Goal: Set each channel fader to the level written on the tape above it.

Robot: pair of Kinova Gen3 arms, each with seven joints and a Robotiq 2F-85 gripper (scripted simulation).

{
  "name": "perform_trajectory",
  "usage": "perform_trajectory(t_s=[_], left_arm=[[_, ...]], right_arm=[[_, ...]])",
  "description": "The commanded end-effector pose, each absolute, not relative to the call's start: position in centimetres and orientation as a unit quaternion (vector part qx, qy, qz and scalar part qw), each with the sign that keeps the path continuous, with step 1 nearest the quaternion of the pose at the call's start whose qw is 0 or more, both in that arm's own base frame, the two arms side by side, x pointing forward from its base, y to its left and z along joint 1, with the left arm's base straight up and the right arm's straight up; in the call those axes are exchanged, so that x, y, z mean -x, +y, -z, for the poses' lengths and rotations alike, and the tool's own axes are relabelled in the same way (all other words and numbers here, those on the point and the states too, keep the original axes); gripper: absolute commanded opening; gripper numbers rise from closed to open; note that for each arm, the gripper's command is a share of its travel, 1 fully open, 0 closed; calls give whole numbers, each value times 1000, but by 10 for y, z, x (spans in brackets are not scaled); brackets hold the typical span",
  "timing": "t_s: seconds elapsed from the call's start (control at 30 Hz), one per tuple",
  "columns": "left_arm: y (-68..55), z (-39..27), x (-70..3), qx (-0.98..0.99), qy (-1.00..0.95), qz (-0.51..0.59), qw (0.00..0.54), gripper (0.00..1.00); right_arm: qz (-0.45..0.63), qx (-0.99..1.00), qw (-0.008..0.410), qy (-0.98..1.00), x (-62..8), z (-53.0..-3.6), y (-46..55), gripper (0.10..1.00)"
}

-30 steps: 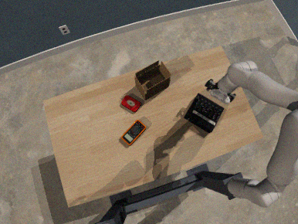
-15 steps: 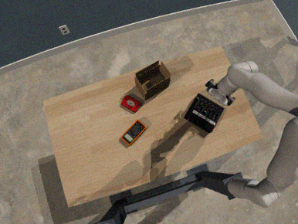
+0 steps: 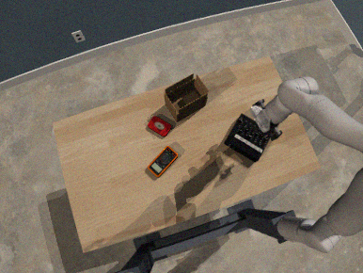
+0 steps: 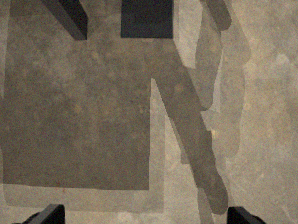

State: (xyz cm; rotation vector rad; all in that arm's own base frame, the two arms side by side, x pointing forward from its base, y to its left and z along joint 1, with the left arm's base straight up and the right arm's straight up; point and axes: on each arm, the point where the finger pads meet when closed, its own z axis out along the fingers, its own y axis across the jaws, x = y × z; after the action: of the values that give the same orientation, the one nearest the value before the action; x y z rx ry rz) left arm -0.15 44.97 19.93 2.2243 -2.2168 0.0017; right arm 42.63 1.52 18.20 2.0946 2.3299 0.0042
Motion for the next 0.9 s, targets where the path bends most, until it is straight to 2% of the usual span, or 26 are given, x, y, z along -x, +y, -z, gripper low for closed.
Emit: perform_trajectory(t_s=[0.0,0.87], left_arm=[[450,-200,2,-708,-706,0,0,1000],[450,-200,2,-708,-706,0,0,1000]], right_arm=[[0,-696,2,718,-420,-190,22,1000],[0,-689,0,724,-417,-187,23,1000]])
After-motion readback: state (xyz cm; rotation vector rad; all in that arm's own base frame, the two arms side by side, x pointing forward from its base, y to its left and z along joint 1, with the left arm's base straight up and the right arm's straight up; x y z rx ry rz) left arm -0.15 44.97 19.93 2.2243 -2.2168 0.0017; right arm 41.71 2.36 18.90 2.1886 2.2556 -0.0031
